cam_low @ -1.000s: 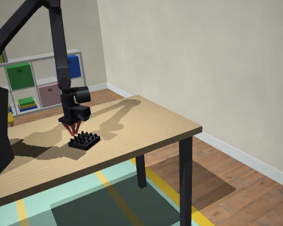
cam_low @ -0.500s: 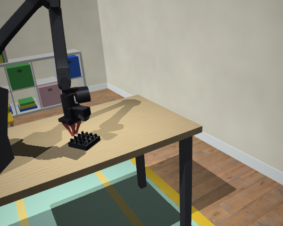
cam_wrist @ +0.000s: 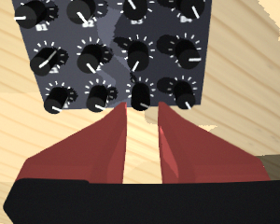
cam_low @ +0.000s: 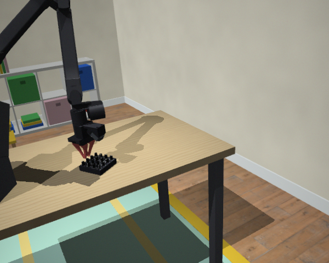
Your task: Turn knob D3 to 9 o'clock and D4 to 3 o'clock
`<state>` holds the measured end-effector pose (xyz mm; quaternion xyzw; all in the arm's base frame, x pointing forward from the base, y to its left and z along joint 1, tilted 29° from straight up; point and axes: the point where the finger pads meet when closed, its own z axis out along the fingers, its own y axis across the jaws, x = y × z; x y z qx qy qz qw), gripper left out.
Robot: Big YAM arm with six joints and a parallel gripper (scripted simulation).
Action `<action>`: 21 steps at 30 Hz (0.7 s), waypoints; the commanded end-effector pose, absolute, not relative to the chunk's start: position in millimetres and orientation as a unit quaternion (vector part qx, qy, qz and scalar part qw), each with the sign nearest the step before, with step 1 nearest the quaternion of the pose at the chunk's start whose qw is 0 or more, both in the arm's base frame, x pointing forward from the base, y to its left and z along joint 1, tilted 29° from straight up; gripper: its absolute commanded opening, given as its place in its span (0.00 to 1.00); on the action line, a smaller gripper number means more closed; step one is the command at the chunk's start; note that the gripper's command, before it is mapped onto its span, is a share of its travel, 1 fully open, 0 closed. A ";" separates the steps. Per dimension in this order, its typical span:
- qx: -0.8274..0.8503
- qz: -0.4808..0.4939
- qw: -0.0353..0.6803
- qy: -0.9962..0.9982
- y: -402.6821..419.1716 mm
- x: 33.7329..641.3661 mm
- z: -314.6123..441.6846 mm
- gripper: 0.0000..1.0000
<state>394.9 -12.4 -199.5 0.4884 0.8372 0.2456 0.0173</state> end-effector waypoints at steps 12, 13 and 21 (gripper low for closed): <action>0.488 0.249 0.031 0.836 -9.6 401.8 -189.2 0.19; 0.489 0.249 0.031 0.835 -10.6 401.9 -189.1 0.19; 0.490 0.249 0.032 0.835 -12.2 401.9 -189.0 0.19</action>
